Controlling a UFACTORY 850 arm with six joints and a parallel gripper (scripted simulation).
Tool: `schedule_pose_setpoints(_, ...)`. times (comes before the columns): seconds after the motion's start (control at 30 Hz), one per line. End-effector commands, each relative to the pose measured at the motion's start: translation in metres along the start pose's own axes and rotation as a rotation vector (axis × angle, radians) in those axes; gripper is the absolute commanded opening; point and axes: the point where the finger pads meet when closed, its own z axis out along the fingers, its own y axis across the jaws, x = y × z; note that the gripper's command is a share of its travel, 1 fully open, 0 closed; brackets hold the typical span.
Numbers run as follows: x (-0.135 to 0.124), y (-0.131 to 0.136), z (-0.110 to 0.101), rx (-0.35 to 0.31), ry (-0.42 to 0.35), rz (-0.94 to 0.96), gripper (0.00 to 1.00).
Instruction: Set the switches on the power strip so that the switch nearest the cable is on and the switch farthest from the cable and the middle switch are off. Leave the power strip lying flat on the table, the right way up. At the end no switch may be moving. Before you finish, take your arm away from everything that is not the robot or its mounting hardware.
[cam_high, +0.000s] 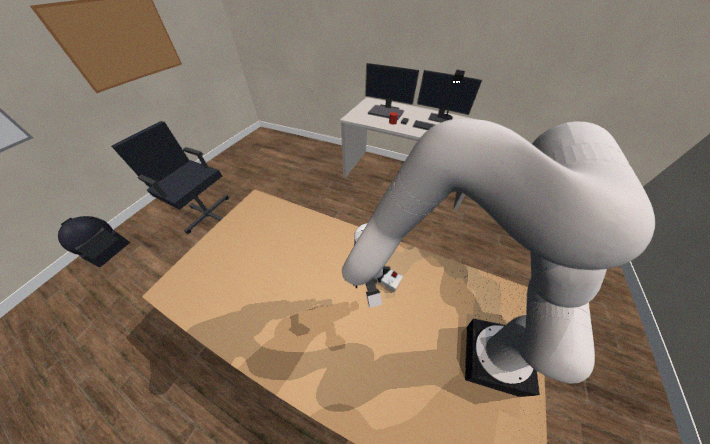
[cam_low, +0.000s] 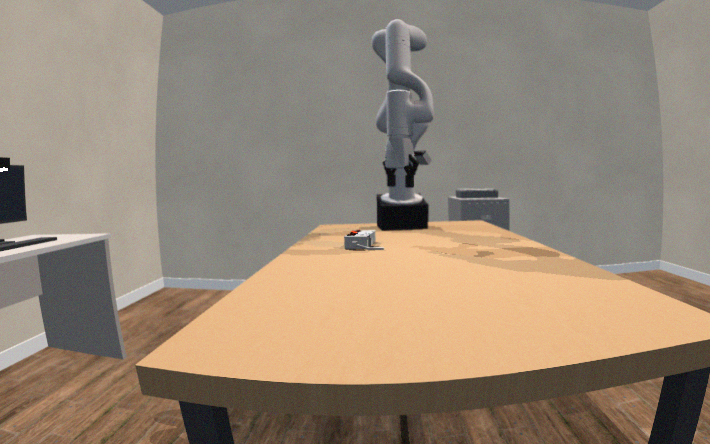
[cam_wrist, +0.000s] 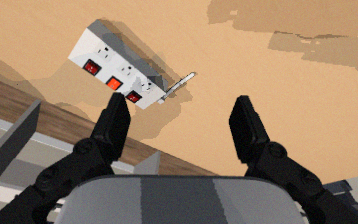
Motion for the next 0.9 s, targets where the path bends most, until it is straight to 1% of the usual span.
schedule_pose_setpoints(0.0,-0.005,-0.005,0.003,-0.020,0.042,0.023,1.00)
schedule_pose_setpoints(0.03,-0.008,-0.008,0.006,-0.032,0.062,0.045,1.00)
schedule_pose_setpoints(0.1,-0.008,-0.008,0.006,-0.032,0.062,0.045,1.00)
schedule_pose_setpoints(0.13,-0.012,-0.013,0.010,-0.039,0.089,0.071,1.00)
schedule_pose_setpoints(0.2,-0.012,-0.013,0.010,-0.039,0.089,0.071,1.00)
schedule_pose_setpoints(0.23,-0.016,-0.018,0.014,-0.047,0.117,0.099,1.00)
schedule_pose_setpoints(0.37,-0.016,-0.018,0.014,-0.047,0.117,0.099,1.00)
schedule_pose_setpoints(0.43,-0.024,-0.027,0.022,-0.074,0.168,0.151,1.00)
schedule_pose_setpoints(0.5,-0.024,-0.027,0.022,-0.074,0.168,0.151,1.00)
schedule_pose_setpoints(0.53,-0.030,-0.035,0.028,-0.083,0.209,0.190,1.00)
schedule_pose_setpoints(0.57,-0.030,-0.035,0.028,-0.083,0.209,0.190,1.00)
schedule_pose_setpoints(0.6,-0.035,-0.043,0.035,-0.097,0.247,0.228,1.00)
schedule_pose_setpoints(0.67,-0.035,-0.043,0.035,-0.097,0.247,0.228,1.00)
schedule_pose_setpoints(0.7,-0.042,-0.051,0.042,-0.114,0.291,0.271,1.00)
schedule_pose_setpoints(0.73,-0.042,-0.051,0.042,-0.114,0.291,0.271,1.00)
schedule_pose_setpoints(0.77,-0.050,-0.062,0.050,-0.134,0.347,0.327,1.00)
schedule_pose_setpoints(0.8,-0.050,-0.062,0.050,-0.134,0.347,0.327,1.00)
schedule_pose_setpoints(0.87,-0.065,-0.079,0.063,-0.176,0.441,0.423,1.00)
